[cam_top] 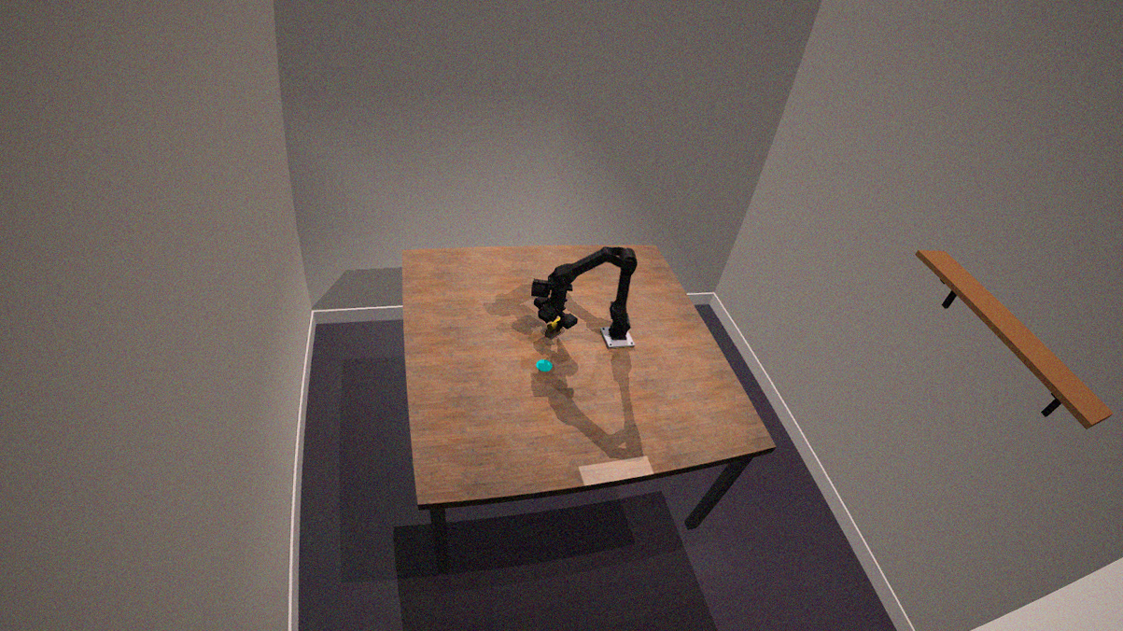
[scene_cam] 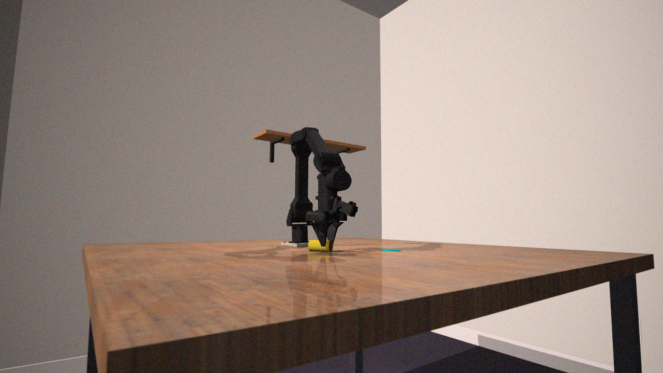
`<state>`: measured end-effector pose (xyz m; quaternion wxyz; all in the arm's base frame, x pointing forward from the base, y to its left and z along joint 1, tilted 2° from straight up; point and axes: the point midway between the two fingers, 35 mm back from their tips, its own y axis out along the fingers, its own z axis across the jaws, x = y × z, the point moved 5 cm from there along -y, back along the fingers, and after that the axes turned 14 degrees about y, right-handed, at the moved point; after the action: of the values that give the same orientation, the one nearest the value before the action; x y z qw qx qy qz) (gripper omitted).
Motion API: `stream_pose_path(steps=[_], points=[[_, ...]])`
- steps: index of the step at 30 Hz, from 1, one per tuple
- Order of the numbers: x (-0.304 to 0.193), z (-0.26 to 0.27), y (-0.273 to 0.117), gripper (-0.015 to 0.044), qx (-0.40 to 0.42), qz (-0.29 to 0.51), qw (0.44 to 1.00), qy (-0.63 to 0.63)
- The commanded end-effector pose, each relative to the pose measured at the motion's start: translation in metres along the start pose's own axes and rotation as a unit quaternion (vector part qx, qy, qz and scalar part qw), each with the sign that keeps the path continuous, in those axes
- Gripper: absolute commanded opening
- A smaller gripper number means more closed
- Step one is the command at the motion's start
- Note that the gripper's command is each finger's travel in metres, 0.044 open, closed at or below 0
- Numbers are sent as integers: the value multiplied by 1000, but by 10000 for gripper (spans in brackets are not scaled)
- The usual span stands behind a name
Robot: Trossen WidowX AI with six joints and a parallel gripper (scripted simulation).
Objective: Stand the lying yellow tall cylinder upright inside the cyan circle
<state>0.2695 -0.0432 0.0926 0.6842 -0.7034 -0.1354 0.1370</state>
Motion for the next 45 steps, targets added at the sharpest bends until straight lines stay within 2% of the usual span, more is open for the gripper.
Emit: stream_pose_path(steps=[1,5,11,45], points=[[0,-1,1,204,-4,-1,1000,-1],[0,-1,1,105,-4,-1,1000,-1],[1,-1,-3,105,-4,-1,1000,-1],[0,0,-108,105,-4,-1,1000,-1]])
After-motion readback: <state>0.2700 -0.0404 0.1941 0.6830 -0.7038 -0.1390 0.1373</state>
